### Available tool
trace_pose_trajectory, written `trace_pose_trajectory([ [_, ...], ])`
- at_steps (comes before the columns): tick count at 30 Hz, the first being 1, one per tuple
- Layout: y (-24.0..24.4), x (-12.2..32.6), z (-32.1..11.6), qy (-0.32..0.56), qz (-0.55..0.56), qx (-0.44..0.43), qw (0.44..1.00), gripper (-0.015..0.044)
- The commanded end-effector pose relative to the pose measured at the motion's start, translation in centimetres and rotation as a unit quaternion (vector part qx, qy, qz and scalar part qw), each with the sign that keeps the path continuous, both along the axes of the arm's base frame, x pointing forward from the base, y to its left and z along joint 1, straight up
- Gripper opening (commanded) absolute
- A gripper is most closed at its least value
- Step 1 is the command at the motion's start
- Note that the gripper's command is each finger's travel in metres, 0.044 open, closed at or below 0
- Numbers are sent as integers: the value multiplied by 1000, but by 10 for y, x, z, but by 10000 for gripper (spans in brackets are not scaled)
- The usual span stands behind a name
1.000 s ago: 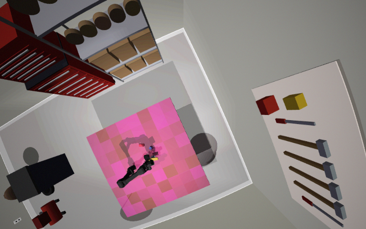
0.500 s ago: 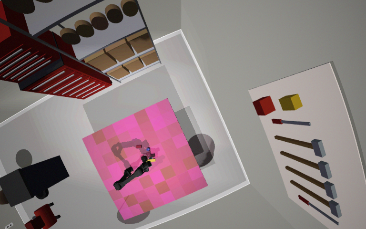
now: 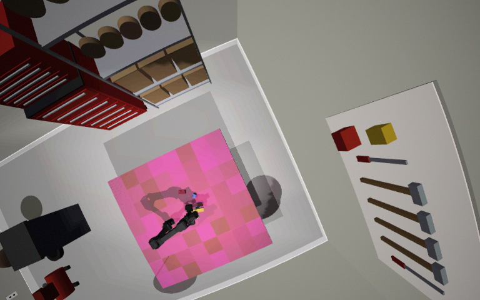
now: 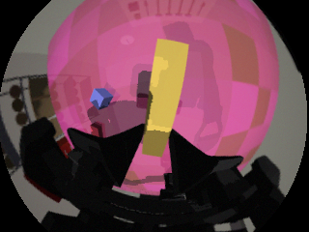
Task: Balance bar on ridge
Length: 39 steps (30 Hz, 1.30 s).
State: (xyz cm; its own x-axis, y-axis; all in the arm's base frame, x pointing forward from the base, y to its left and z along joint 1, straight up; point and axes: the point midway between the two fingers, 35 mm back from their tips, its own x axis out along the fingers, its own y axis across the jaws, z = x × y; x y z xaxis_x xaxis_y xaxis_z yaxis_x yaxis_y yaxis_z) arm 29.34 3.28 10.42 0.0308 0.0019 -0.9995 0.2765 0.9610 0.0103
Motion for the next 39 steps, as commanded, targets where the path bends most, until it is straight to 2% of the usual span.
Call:
trace_pose_trajectory([
  [1,0,0,0,0,0,0,1000,185],
  [11,0,0,0,0,0,0,1000,185],
  [21,0,0,0,0,0,0,1000,440],
  [25,0,1,8,0,0,0,1000,440],
  [33,0,-3,98,0,0,0,1000,440],
  [39,0,-3,100,0,0,0,1000,440],
])
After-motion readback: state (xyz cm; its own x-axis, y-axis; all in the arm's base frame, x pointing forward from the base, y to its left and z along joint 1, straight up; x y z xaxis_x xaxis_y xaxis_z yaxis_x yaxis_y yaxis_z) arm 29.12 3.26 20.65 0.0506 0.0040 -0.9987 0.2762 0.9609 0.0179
